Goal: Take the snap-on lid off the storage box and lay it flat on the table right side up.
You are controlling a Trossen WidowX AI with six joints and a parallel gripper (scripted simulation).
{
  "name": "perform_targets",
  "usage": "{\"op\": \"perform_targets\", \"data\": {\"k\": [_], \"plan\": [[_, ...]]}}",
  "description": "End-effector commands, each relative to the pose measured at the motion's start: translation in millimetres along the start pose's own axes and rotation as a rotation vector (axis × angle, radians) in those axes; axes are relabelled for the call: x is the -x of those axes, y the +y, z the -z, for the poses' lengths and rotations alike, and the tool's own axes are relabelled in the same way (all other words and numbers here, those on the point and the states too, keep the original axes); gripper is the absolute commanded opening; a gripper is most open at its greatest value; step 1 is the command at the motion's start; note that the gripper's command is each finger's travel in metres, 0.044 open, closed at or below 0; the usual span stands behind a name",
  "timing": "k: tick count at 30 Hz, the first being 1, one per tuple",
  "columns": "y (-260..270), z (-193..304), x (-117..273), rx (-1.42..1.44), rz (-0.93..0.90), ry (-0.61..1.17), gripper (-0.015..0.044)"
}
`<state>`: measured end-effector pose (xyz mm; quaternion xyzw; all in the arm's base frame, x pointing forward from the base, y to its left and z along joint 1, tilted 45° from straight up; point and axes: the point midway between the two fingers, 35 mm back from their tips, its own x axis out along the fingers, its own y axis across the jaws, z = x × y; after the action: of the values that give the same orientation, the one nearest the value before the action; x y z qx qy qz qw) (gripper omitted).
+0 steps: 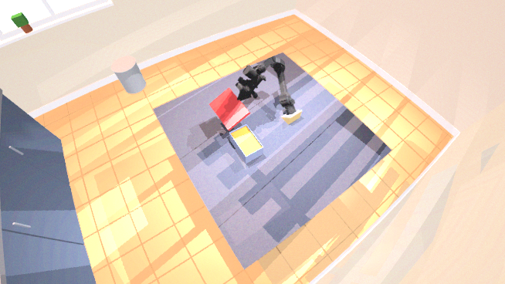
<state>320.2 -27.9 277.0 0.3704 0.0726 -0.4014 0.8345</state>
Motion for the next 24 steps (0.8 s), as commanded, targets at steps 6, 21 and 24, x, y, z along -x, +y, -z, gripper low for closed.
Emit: {"op": "perform_targets", "data": {"k": [6,21,24], "plan": [[3.6,-21.3,4.3,-0.011,-0.018,0.005,0.0],[2.3,-51.4,5.4,-0.011,-0.018,0.004,0.0],[2.1,-57.5,5.6,-0.011,-0.018,0.004,0.0]]}}
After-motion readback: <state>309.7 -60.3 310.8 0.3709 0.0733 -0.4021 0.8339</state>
